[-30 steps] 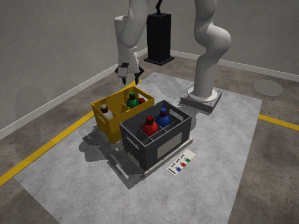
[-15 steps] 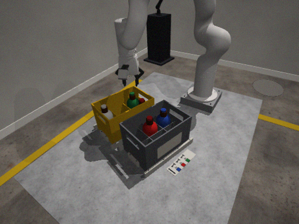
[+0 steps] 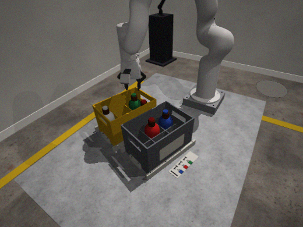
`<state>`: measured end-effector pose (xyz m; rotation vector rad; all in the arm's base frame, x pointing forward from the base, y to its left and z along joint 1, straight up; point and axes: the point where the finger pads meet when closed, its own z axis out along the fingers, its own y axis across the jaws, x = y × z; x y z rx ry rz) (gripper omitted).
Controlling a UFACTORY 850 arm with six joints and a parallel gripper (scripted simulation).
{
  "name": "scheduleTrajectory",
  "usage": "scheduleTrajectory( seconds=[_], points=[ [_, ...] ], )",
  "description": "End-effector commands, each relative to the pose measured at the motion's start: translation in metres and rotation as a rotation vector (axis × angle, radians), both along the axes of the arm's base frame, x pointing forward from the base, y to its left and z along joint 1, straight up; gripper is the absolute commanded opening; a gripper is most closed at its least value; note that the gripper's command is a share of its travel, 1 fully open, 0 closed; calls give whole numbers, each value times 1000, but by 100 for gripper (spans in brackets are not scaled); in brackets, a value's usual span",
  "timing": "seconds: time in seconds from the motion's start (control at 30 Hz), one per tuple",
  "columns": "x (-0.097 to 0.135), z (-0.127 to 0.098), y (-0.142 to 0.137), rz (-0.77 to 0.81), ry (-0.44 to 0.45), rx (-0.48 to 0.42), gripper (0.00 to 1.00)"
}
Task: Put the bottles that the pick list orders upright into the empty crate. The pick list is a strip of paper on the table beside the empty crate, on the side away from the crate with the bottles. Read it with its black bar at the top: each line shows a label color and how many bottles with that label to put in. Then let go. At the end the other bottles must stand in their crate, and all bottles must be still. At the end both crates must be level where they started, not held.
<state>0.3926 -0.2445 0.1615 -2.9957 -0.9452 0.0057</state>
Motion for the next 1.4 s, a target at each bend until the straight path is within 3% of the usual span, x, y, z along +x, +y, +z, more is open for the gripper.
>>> scheduleTrajectory(
  seconds=[0.0,1.37],
  points=[
    [1,-4,0,0,-1,-1,65],
    [0,-54,0,0,-1,-1,65]
  ],
)
